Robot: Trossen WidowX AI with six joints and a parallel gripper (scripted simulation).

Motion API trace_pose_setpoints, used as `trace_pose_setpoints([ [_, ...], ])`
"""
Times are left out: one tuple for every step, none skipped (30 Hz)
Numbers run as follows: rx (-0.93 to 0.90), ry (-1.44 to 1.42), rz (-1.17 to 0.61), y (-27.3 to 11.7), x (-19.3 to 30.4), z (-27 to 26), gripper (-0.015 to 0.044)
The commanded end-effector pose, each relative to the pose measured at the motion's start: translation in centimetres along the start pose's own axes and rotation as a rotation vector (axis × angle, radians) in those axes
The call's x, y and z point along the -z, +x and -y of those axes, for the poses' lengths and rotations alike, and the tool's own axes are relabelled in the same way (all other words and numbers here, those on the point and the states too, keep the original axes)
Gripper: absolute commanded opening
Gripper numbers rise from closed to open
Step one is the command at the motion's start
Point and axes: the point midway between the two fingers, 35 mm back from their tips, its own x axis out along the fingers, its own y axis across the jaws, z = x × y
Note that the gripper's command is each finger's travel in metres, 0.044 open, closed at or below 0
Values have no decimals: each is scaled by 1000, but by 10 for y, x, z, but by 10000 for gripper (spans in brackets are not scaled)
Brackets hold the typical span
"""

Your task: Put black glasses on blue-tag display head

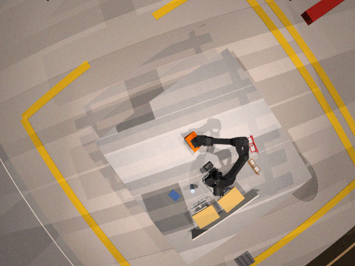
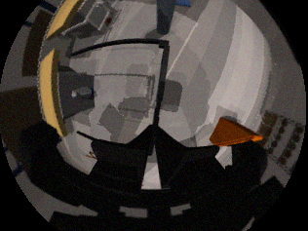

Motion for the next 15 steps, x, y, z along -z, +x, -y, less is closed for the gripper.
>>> trace_pose_setpoints([
  [-10,-1,2,-1,-1,-7,0],
  [-10,-1,2,0,-1,-8,0],
  [-11,-1,2,0,-1,-9,0],
  [-11,-1,2,0,-1,-11,0],
  [-11,-1,2,0,-1,-12,0],
  [-12,-2,2,0,-1,-13,0],
  [-12,-2,2,0,0,-14,0],
  [-12,-2,2,0,0,-16,0],
  [-12,-2,2,0,0,-17,0],
  [-12,-2,2,0,0,-18,0],
  [-12,-2,2,0,0,-19,0],
  [-12,-2,2,1,0,-21,0],
  [-12,-2,2,1,0,-22,0],
  [-12,-2,2,1,0,-23,0],
  [-12,-2,2,1,0,-24,0],
])
